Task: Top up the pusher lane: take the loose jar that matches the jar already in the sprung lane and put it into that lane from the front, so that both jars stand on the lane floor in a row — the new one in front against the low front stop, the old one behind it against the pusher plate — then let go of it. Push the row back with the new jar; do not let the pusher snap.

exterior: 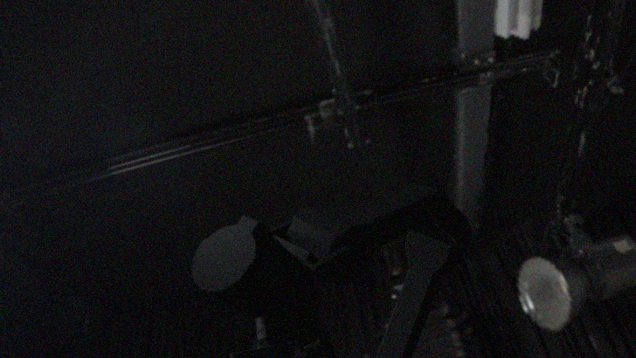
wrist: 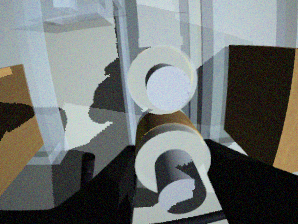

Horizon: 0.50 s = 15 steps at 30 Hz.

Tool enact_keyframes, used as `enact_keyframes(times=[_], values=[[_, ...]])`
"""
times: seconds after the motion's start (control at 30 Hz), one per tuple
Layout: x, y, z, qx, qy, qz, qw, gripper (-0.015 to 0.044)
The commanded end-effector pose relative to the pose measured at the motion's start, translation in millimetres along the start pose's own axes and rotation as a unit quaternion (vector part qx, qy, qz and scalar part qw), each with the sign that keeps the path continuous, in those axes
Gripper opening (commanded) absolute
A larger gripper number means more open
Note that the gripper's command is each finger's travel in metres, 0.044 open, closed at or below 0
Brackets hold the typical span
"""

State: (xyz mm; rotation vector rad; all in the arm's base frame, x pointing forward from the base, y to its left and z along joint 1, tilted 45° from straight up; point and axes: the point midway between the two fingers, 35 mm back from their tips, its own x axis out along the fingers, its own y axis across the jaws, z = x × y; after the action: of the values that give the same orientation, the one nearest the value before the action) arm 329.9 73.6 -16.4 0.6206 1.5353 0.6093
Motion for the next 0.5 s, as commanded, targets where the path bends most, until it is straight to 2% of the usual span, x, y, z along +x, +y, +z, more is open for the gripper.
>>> enact_keyframes(times=[0.0,0.47], values=[[-0.9,1.6,6.6,-0.007,-0.009,0.001,1.0,0.0],[3.8,1.6,6.7,-0.007,-0.009,0.001,1.0,0.0]])
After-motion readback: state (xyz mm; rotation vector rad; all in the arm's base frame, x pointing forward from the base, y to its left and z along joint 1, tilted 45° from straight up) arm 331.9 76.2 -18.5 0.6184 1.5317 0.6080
